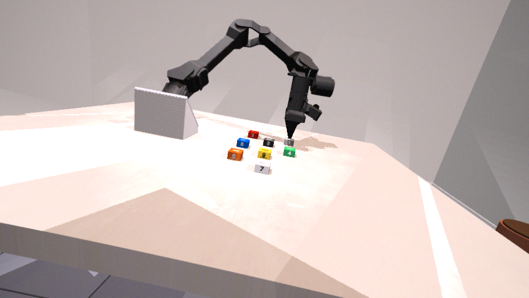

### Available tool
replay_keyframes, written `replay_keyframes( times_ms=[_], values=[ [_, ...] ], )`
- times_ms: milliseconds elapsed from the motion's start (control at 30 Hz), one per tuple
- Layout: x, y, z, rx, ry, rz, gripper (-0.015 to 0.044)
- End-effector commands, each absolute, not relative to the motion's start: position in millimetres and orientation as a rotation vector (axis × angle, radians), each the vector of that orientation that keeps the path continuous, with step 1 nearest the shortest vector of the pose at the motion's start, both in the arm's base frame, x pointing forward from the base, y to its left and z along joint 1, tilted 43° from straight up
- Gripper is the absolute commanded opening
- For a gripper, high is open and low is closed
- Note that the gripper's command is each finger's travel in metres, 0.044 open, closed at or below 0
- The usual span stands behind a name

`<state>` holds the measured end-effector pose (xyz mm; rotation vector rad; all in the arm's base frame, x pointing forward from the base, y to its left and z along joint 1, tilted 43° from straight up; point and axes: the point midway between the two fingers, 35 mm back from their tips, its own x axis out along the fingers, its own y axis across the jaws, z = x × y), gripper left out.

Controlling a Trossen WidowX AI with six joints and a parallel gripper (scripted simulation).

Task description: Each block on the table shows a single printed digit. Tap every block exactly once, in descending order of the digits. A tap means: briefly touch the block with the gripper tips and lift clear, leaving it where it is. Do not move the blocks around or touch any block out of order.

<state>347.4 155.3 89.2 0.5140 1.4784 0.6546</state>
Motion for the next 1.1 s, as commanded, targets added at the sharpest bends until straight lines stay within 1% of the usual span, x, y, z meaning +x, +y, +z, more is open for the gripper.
replay_keyframes(
  times_ms=[0,133,233,400,500,767,867,900,1067],
  values=[
    [346,159,85,0.520,1.484,0.654,0.0020],
    [346,159,85,0.520,1.484,0.654,0.0020],
    [347,141,104,0.518,1.484,0.652,0.0020],
    [347,138,107,0.519,1.484,0.652,0.0020],
    [332,134,123,0.516,1.484,0.652,0.0099],
    [240,114,193,0.513,1.489,0.650,0.0309],
    [231,113,197,0.521,1.493,0.649,0.0387],
    [231,113,197,0.521,1.493,0.649,0.0400],
    [231,113,197,0.521,1.493,0.649,0.0400]
  ],
)
